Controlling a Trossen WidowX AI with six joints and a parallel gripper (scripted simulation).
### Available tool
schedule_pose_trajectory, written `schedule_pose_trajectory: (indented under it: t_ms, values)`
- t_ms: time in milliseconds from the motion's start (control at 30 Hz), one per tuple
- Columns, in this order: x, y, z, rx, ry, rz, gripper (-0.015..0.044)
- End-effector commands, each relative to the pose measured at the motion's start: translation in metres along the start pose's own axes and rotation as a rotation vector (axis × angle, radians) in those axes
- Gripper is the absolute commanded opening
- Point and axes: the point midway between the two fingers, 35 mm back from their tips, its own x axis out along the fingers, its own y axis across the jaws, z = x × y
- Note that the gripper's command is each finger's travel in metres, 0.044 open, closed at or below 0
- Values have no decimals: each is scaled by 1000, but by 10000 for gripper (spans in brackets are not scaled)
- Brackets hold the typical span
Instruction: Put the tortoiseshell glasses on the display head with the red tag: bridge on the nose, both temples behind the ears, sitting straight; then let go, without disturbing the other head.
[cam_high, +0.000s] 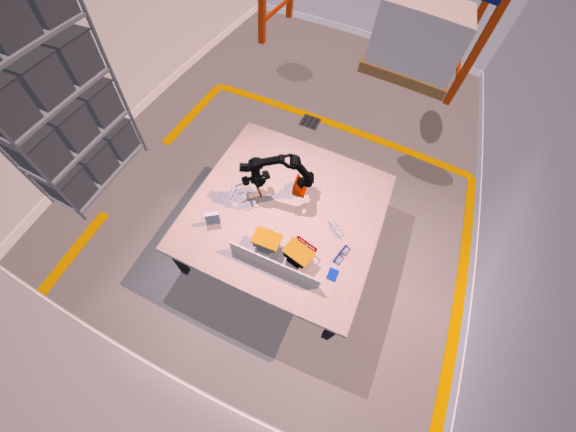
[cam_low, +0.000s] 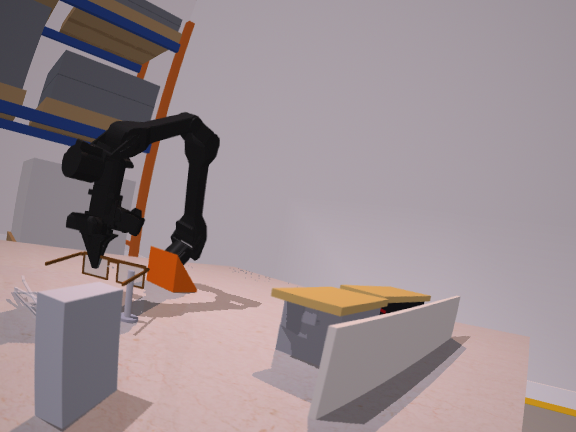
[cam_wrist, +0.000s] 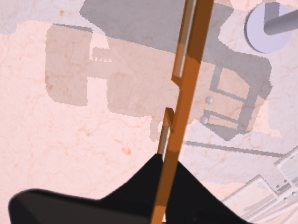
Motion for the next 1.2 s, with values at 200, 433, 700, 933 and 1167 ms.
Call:
schedule_pose_trajectory:
  t_ms: [200,433,700,933,1167]
  values:
    - [-8,-1,7,2,-2,0,0]
    - [-45,-1,9,3,-1,0,0]
    - [-60,0,10,39,-8,-1,0]
    - [-64,4,16,271,-50,-9,0]
    - [-69,7,23,523,-99,-6,0]
